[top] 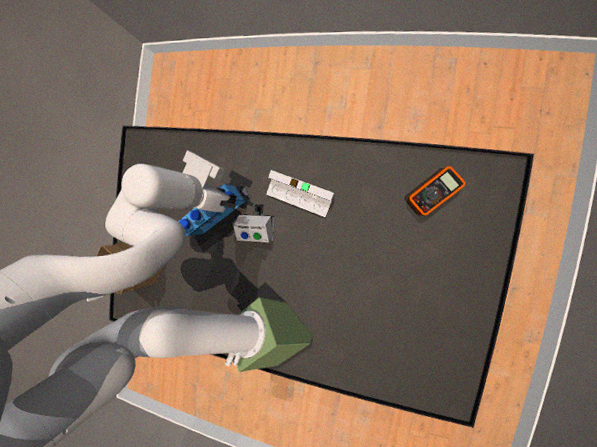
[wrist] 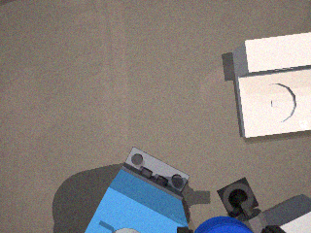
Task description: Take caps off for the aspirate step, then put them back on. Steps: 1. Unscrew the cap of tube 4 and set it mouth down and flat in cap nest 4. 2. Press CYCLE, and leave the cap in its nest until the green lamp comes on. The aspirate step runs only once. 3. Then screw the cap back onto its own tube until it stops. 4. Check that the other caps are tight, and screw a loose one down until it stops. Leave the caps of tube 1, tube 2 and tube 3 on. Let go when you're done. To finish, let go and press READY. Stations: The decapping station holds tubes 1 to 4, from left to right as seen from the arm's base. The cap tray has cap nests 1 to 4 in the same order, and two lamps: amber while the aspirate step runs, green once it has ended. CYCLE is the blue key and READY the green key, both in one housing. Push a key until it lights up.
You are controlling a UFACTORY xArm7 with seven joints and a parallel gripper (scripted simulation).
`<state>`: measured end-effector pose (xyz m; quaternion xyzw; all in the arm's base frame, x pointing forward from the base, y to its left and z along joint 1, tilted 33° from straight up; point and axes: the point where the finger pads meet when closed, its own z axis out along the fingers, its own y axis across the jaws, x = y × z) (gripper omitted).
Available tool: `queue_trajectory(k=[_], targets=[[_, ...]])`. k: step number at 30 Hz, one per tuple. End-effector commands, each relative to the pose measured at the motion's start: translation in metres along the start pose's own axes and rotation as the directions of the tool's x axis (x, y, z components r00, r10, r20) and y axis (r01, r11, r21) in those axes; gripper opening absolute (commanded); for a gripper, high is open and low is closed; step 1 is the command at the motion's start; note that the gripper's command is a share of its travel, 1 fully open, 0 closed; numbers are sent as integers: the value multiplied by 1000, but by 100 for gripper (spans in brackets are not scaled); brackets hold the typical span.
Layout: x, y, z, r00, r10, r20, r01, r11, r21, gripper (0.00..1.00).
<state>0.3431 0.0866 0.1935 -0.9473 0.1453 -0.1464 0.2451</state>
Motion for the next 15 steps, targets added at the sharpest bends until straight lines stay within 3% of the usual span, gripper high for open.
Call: queue_trajectory(k=[1,6,15], targets=[[-7,-24,-2,1000,4,-7,-4,1000,-7,0],[-19,-54,-1,1000,4,-7,-4,1000,-6,0],[-20,-55,-1,1000,4,-7,-4,1000,-6,0]])
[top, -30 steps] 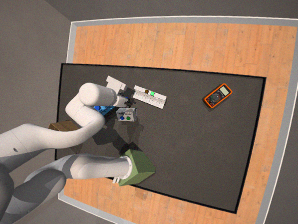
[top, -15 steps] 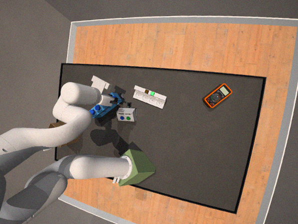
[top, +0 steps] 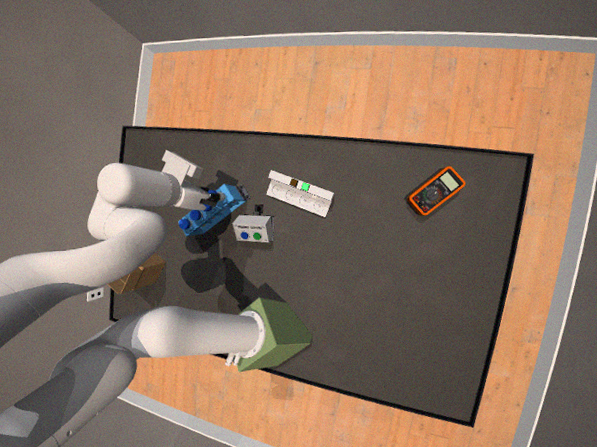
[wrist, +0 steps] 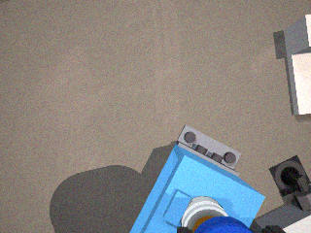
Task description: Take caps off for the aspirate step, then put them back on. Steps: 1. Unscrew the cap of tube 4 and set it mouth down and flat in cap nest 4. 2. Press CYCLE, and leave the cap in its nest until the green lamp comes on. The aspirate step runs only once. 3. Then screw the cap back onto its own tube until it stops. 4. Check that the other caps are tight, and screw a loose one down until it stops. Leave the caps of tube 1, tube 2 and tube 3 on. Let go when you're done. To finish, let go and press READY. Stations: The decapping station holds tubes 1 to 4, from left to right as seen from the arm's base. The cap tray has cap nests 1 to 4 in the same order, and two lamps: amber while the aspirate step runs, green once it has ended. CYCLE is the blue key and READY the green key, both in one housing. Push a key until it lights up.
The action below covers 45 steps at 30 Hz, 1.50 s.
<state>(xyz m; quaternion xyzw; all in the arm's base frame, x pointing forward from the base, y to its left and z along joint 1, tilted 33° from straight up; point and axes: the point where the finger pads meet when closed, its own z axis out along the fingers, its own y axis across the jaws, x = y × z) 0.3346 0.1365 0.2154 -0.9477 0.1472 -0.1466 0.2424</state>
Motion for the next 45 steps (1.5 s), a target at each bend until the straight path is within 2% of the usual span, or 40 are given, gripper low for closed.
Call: queue_trajectory(k=[1,6,15,45], targets=[[1,-4,-1,1000,1,-5,-1,1000,-1,0],[1,-4,-1,1000,1,-5,-1,1000,-1,0],[1,-4,24,1000,2,-5,-2,1000,-1,0],[1,-4,28,1000,2,-5,-2,1000,-1,0]])
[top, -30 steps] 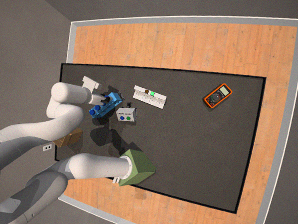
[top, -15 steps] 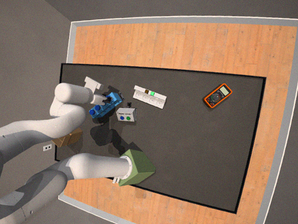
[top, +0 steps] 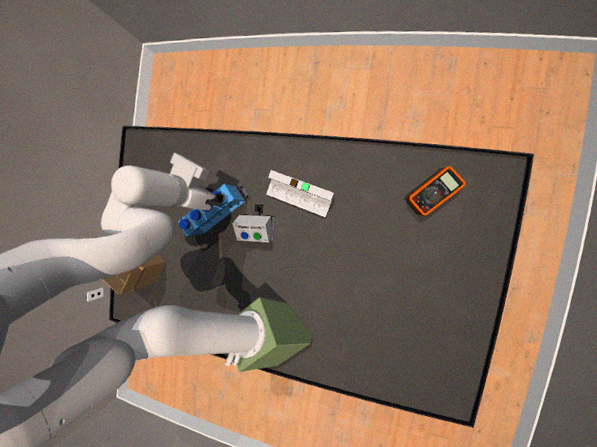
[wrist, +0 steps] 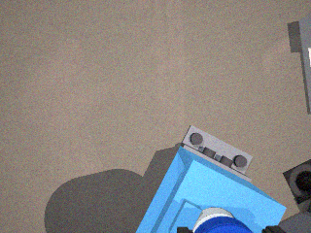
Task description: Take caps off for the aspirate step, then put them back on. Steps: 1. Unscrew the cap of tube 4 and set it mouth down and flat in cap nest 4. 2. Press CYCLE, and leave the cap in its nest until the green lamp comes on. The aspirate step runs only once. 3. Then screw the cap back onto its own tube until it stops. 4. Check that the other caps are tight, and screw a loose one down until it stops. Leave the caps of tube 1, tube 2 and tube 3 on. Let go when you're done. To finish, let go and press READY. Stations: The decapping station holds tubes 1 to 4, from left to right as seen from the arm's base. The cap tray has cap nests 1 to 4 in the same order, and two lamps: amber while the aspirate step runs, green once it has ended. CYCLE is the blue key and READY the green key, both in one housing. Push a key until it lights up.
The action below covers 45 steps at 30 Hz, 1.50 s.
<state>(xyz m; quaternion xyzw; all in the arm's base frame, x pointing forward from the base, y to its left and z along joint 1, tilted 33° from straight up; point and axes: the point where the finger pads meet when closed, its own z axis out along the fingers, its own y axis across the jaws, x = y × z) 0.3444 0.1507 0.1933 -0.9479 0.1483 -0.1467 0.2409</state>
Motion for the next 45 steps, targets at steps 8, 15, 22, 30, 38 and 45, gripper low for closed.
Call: queue_trajectory(k=[8,15,22,30,38,45], targets=[[1,-1,2,1000,0,-3,0,1000,3,0],[1,-1,5,1000,0,-3,0,1000,3,0],[1,-1,6,1000,0,-3,0,1000,3,0],[1,-1,6,1000,0,-3,0,1000,3,0],[1,-1,6,1000,0,-3,0,1000,3,46],[1,-1,6,1000,0,-3,0,1000,3,46]])
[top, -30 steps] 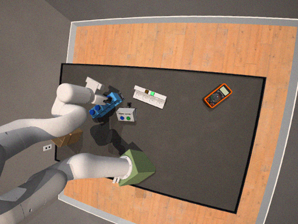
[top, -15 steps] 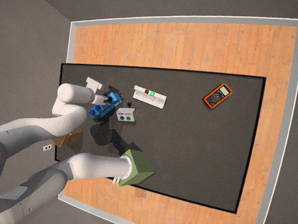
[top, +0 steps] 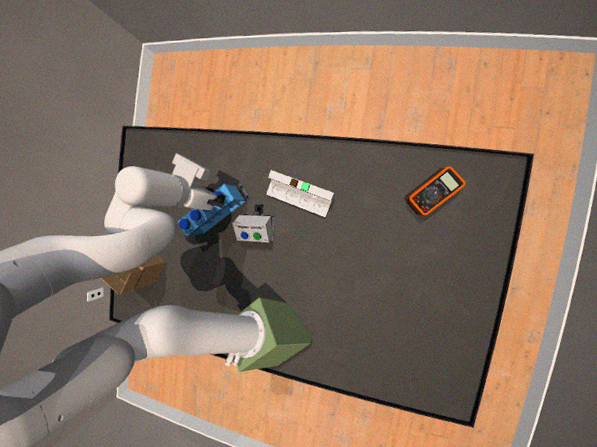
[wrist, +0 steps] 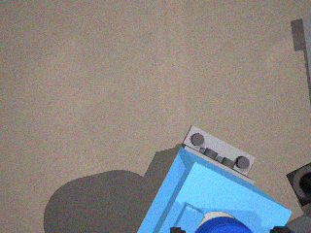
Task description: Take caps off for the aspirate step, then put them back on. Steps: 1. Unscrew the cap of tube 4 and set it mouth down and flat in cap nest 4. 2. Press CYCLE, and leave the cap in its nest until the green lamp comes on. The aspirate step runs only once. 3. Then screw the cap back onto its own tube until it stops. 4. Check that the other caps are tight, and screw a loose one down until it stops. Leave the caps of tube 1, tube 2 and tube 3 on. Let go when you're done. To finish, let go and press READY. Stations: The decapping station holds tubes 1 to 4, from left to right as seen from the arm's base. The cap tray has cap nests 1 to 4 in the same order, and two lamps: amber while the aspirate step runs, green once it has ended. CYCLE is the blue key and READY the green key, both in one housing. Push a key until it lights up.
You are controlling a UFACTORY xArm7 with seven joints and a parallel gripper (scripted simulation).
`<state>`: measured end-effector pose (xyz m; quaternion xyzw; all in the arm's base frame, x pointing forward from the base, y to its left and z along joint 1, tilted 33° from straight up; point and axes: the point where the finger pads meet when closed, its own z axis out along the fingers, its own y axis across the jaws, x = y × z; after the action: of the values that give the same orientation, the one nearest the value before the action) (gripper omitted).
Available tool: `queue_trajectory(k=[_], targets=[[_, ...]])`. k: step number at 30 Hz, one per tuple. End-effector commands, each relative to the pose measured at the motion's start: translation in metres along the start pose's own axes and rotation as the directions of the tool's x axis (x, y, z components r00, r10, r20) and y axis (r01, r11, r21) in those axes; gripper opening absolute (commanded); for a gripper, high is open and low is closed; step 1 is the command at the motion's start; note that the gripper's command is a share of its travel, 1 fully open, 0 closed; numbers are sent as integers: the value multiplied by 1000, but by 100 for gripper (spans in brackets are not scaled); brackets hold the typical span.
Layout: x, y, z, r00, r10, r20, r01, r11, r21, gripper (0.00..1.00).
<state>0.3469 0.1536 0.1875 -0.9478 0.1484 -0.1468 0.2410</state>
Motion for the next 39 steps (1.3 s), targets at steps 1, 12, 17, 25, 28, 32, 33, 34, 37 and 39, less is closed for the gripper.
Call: queue_trajectory(k=[1,12,17,25,28,32,33,34,37,39], targets=[[1,-1,-1,1000,0,-3,0,1000,2,46],[1,-1,2,995,98,-3,-98,995,3,46],[1,-1,4,995,98,-3,-98,995,3,46],[1,-1,7,995,98,-3,-98,995,3,46],[1,-1,7,995,98,-3,-98,995,3,46],[1,-1,7,995,98,-3,-98,995,3,0],[1,-1,7,995,98,-3,-98,995,3,0],[1,-1,7,995,98,-3,-98,995,3,0],[1,-1,7,995,98,-3,-98,995,3,0],[1,-1,7,995,98,-3,-98,995,3,0]])
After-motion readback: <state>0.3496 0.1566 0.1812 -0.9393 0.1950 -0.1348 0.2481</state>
